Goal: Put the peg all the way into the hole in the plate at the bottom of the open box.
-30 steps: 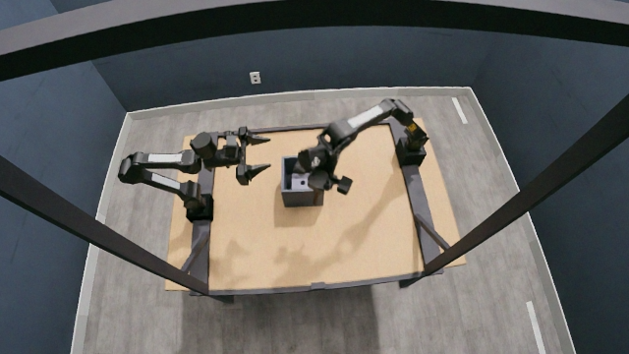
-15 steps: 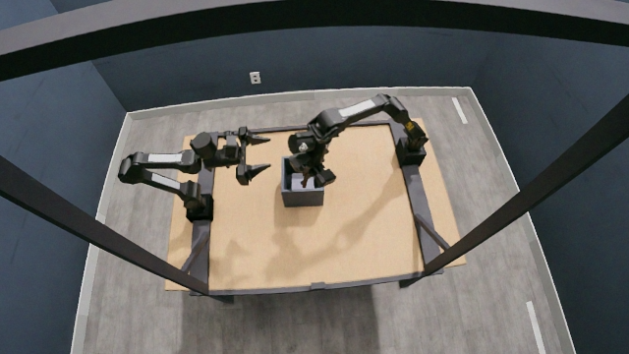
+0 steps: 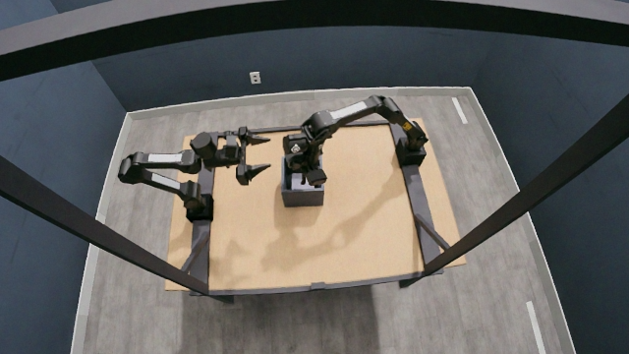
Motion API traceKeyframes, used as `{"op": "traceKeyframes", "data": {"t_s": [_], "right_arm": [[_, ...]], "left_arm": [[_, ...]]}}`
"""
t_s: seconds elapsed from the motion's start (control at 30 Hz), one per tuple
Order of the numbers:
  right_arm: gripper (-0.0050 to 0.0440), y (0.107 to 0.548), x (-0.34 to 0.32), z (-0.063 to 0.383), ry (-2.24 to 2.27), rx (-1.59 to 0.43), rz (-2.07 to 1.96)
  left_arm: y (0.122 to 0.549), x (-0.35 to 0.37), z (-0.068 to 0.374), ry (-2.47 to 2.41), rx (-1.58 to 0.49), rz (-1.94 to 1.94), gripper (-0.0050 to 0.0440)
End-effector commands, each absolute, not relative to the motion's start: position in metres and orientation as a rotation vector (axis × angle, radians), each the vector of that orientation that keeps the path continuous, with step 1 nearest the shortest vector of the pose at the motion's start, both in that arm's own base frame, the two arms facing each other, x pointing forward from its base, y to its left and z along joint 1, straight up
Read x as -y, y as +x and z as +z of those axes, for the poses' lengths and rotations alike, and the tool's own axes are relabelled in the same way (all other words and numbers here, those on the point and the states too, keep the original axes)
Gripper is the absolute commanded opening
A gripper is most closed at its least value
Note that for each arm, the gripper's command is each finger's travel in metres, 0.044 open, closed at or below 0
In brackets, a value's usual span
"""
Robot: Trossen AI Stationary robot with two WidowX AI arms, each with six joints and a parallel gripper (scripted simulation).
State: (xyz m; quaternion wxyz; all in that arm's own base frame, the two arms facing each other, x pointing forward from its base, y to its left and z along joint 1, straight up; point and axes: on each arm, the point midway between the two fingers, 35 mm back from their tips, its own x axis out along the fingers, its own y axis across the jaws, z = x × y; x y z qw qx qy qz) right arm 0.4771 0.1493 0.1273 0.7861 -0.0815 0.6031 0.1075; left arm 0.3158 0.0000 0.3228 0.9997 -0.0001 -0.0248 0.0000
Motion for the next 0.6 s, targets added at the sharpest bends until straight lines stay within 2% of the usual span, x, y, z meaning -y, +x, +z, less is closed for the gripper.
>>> {"op": "traceKeyframes", "data": {"t_s": [0.0, 0.57], "right_arm": [[-0.005, 0.484, -0.122, 0.106, -0.066, -1.356, 0.087], [-0.005, 0.484, -0.115, 0.09, -0.005, -1.383, 0.013]], "left_arm": [[0.313, -0.001, 0.327, -0.003, 0.064, 0.001, 0.044], [0.313, -0.001, 0.327, -0.003, 0.064, 0.001, 0.044]]}}
